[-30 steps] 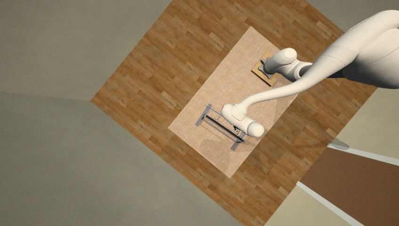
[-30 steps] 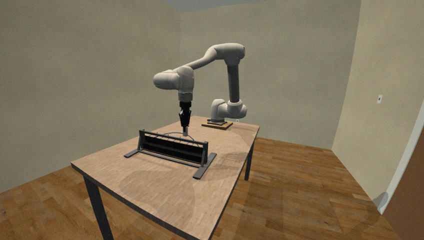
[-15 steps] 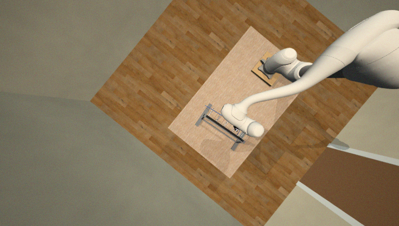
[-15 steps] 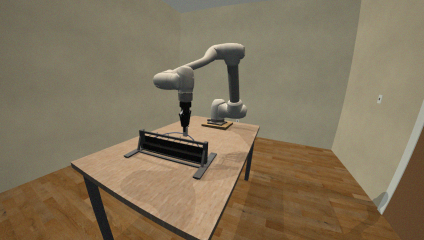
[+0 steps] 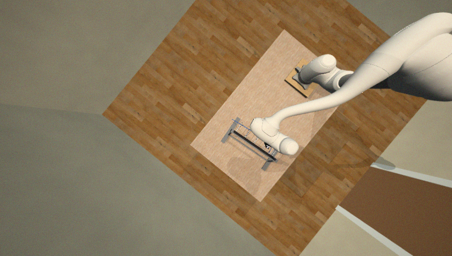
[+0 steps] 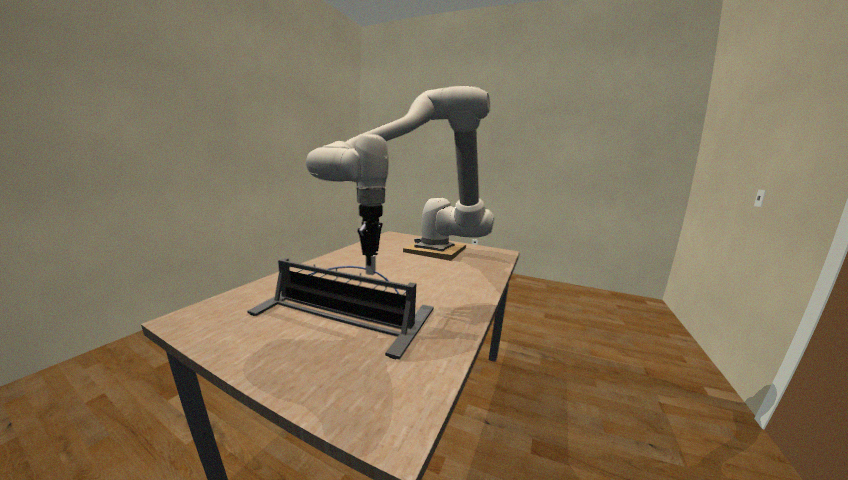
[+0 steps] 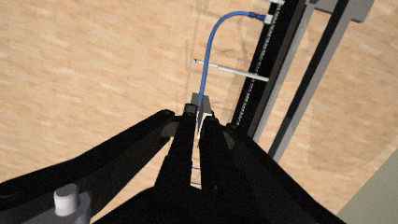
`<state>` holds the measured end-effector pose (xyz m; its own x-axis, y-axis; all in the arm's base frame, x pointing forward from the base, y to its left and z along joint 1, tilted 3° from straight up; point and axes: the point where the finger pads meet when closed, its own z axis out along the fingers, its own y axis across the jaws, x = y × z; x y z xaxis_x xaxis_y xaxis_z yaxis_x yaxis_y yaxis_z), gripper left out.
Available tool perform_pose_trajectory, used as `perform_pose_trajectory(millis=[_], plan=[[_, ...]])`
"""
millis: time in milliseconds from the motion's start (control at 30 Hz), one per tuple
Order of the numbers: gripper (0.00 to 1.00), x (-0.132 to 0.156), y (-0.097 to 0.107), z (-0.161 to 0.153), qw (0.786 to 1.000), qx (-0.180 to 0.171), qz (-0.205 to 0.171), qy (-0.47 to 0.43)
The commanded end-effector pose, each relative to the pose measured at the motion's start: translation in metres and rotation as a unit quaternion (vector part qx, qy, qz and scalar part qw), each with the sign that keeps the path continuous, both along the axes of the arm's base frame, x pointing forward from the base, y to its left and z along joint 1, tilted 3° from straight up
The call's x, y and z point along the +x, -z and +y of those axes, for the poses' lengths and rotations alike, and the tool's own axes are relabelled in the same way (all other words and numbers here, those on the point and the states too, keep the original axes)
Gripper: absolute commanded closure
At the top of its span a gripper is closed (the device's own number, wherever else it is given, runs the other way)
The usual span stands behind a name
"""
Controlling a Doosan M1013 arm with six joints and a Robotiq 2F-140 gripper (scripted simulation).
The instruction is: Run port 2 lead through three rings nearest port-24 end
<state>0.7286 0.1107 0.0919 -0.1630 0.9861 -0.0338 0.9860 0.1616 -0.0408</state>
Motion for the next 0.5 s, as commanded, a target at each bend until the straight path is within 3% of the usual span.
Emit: perform_pose_trajectory(millis=[0,467], plan=[[1.0,0.0,0.001,0.0,1.0,0.0,0.0,0.0],[1.0,0.0,0.014,-0.001,1.0,0.0,0.0,0.0]])
